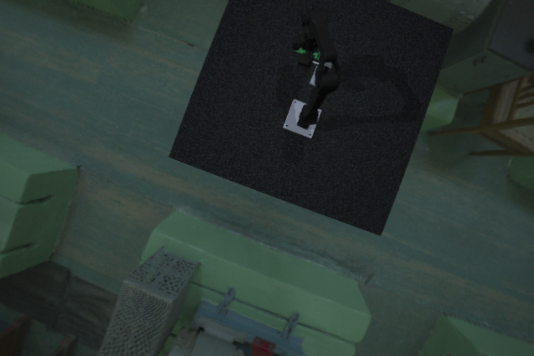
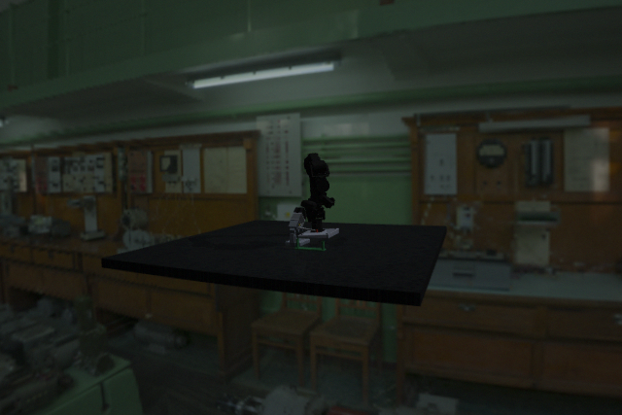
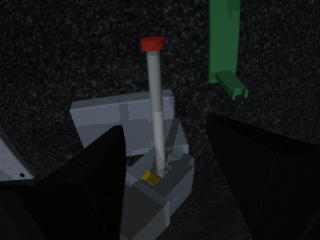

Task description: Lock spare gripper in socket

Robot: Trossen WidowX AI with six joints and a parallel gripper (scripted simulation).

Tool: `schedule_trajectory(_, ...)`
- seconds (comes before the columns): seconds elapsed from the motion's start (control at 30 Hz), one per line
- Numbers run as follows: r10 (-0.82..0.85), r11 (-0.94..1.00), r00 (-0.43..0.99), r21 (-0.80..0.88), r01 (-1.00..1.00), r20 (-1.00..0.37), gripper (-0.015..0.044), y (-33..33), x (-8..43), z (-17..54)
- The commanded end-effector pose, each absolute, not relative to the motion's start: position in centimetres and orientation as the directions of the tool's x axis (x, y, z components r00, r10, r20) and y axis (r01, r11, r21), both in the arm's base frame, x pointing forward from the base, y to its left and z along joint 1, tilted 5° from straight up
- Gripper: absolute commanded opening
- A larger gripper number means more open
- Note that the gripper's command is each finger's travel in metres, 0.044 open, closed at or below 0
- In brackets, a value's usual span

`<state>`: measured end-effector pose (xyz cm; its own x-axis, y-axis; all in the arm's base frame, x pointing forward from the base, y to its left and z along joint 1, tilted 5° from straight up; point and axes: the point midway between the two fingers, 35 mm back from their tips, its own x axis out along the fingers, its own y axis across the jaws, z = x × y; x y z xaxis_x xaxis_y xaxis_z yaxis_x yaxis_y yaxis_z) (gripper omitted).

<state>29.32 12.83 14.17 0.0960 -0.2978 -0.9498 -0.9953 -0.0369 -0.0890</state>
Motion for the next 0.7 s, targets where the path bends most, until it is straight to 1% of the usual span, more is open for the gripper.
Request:
schedule_trajectory(0.0, -0.297, -0.036, 0.095, -0.088, -0.995, -0.95, 0.02, 13.4, 29.3, 14.8)
schedule_trajectory(0.17, -0.297, -0.039, 0.099, -0.091, -0.995, -0.95, 0.02, 14.2, 29.2, 15.8)
schedule_trajectory(0.47, -0.297, -0.041, 0.101, -0.093, -0.995, -0.95, 0.0436, 13.8, 29.3, 15.4)
schedule_trajectory(0.67, -0.297, -0.041, 0.101, -0.093, -0.995, -0.95, 0.044, 13.8, 29.3, 15.4)
